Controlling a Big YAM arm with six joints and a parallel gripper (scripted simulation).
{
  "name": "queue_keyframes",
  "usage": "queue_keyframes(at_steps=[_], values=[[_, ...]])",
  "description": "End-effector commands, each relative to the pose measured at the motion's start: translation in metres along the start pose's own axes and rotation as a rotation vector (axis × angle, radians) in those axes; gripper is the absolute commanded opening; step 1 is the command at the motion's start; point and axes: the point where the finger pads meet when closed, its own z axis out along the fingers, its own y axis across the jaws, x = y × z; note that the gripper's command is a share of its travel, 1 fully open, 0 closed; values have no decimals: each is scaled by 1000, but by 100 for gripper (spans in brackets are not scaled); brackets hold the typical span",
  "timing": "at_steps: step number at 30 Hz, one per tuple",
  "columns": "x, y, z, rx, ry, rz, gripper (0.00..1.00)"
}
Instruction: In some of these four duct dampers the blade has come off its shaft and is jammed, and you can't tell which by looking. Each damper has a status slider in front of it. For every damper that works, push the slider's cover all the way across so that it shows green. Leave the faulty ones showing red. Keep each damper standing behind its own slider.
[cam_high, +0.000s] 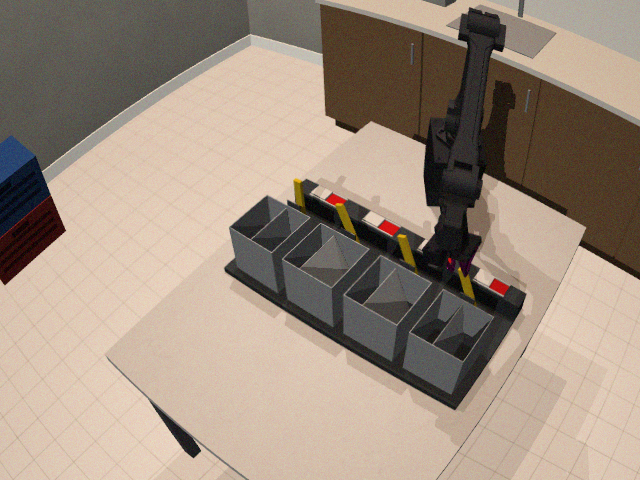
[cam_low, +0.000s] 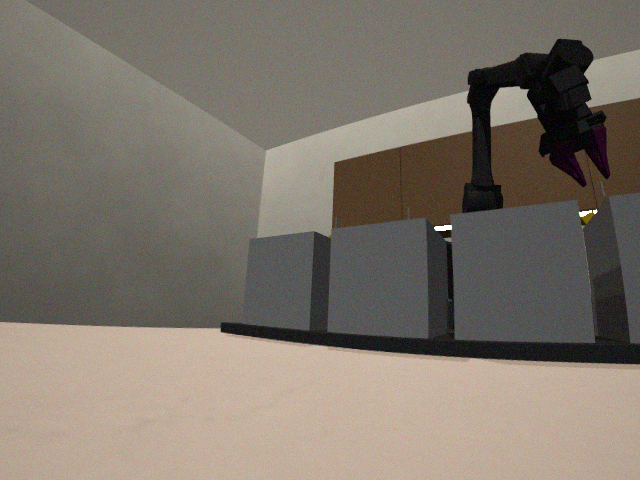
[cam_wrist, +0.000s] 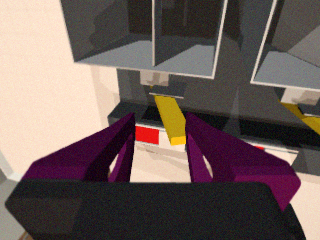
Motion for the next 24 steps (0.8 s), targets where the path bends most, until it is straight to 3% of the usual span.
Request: queue_keyframes(at_steps=[1, 2, 4, 14, 19, 20, 24], values=[[-29, 24, -10, 7, -16, 6, 36], [-29, 24, -10, 7, -16, 6, 36], [-47, 35, -12, 68, -14, 8, 36], [-91, 64, -18, 226, -15, 10, 36], [-99, 57, -27, 234, -31, 27, 36], [-101, 63, -44, 218, -60, 23, 36], [-100, 68, -39, 214, -56, 10, 36]])
